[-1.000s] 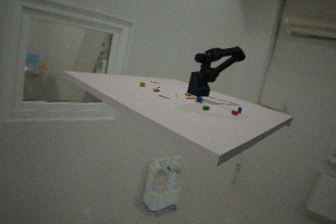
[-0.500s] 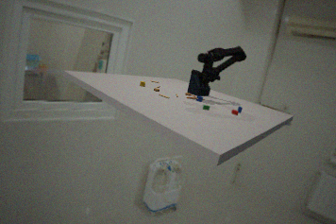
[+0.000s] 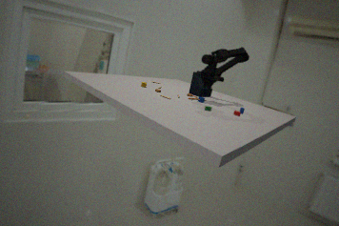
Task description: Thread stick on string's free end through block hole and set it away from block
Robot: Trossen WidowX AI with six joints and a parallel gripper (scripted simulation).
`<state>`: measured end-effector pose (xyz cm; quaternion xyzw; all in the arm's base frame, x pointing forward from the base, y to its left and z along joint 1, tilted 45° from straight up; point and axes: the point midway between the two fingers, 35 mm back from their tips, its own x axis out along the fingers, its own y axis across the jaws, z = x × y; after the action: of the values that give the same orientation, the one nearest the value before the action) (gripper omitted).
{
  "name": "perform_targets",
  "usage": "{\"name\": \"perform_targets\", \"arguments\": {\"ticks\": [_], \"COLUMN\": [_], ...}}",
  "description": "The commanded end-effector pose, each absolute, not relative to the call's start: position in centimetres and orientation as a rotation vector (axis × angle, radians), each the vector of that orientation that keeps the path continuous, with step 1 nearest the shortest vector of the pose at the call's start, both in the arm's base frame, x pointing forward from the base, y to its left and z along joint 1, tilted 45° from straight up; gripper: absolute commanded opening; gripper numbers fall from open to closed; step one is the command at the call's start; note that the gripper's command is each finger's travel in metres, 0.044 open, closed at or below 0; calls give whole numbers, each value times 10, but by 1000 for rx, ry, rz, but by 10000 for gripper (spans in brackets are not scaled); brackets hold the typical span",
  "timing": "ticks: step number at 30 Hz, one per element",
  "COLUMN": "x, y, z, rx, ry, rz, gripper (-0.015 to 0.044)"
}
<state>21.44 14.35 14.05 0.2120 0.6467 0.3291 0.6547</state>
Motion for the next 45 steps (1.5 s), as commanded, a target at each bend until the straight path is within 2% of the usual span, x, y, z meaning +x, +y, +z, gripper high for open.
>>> {"name": "perform_targets", "arguments": {"ticks": [1, 45], "x": [199, 198], "y": [145, 180], "z": [135, 99], "rx": [821, 817], "ry": [1671, 1670], "rz": [405, 402], "gripper": [124, 124]}}
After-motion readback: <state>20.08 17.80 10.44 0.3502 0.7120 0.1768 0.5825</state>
